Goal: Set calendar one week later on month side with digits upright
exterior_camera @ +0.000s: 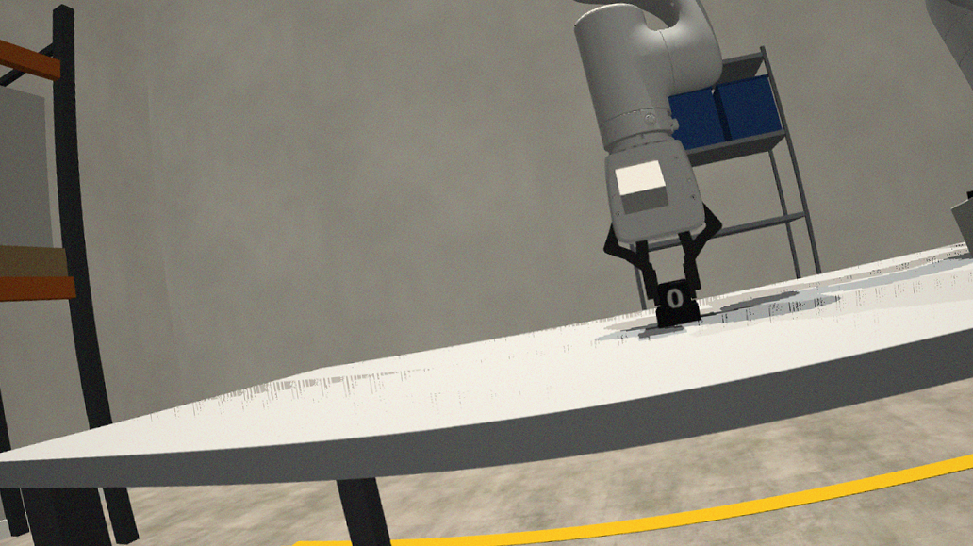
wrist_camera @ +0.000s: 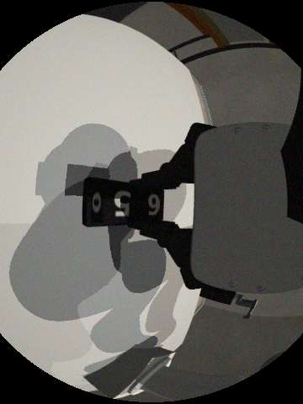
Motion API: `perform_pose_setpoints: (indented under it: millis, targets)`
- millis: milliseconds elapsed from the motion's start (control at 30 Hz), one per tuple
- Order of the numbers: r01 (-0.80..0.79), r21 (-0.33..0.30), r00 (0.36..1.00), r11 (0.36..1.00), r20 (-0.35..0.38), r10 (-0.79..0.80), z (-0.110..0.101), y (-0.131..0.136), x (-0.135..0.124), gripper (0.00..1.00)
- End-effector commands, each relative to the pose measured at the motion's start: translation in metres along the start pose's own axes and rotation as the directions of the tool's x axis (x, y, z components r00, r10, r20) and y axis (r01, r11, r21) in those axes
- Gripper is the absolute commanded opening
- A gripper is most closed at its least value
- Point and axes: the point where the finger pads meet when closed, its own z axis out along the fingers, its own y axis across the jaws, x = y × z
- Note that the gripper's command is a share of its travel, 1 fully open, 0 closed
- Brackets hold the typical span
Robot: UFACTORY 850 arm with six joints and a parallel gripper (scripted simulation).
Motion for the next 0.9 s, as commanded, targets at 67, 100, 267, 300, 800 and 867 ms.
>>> perform_pose_setpoints:
  millis: [67, 100, 267, 300, 800, 867]
  targets:
    - [0.0, -0.001, 1.0, 1.0, 0.0, 0.0, -0.0004, 0.0007, 0.0, 0.37]
    - [0.0, -0.001, 1.0, 1.0, 0.0, 0.0, -0.0004, 0.0007, 0.0, 0.41]
    - [0.0, -0.001, 1.0, 1.0, 0.0, 0.0, -0.0004, 0.0007, 0.0, 0.45]
    - [0.0, -0.001, 1.0, 1.0, 0.0, 0.0, -0.0004, 0.0007, 0.0, 0.49]
    - [0.0, -0.001, 1.0, 1.0, 0.0, 0.0, -0.0027, 0.0007, 0.0, 0.49]
    - [0.0, -0.001, 1.0, 1.0, 0.0, 0.0, -0.006, 0.0007, 0.0, 0.49]
